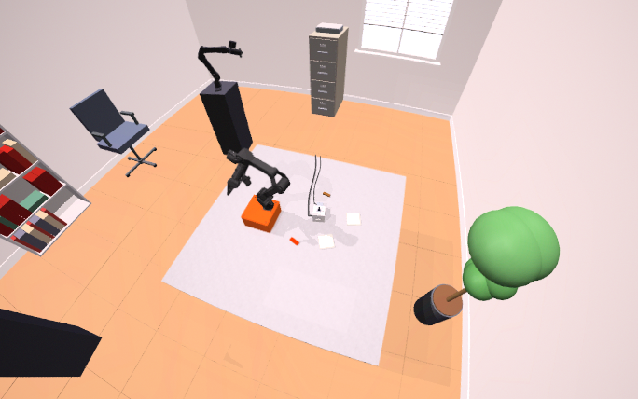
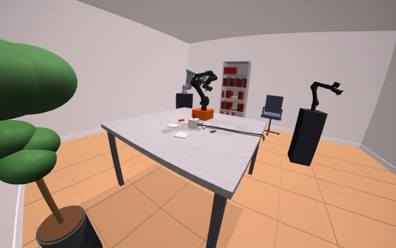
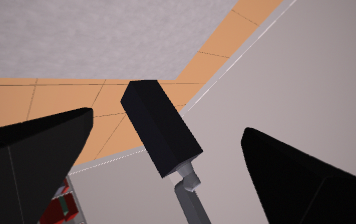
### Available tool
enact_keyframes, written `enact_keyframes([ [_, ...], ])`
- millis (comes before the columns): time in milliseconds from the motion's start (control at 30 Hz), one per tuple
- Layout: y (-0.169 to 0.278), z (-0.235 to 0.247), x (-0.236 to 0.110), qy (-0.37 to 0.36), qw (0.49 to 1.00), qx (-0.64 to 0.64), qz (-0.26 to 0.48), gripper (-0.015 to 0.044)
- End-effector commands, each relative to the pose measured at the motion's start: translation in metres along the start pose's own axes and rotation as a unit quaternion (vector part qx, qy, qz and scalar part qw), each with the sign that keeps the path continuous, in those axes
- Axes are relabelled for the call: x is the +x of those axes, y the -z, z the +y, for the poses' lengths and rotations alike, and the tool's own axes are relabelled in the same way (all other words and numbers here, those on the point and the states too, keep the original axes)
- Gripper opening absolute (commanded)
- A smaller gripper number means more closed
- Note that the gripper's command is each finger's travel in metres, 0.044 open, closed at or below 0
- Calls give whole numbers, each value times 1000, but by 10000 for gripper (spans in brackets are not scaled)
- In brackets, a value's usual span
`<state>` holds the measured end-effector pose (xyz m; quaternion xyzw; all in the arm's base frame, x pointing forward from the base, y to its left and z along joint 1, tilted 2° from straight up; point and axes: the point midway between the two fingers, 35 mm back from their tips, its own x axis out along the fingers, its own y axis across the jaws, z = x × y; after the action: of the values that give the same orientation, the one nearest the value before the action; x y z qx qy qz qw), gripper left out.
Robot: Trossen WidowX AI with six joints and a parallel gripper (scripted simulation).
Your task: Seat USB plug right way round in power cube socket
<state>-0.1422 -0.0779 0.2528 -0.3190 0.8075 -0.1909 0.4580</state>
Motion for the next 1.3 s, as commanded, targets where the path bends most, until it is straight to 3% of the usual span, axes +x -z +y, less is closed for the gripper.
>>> enact_keyframes([
  [0,1,2,0,-3,1000,1,2,426],
  [300,26,90,-39,-163,985,24,57,440],
  [600,-1,179,-110,-322,940,91,64,440],
  [967,-109,238,-206,-452,852,255,69,440],
  [1267,-240,219,-256,-511,760,399,50,440],
])
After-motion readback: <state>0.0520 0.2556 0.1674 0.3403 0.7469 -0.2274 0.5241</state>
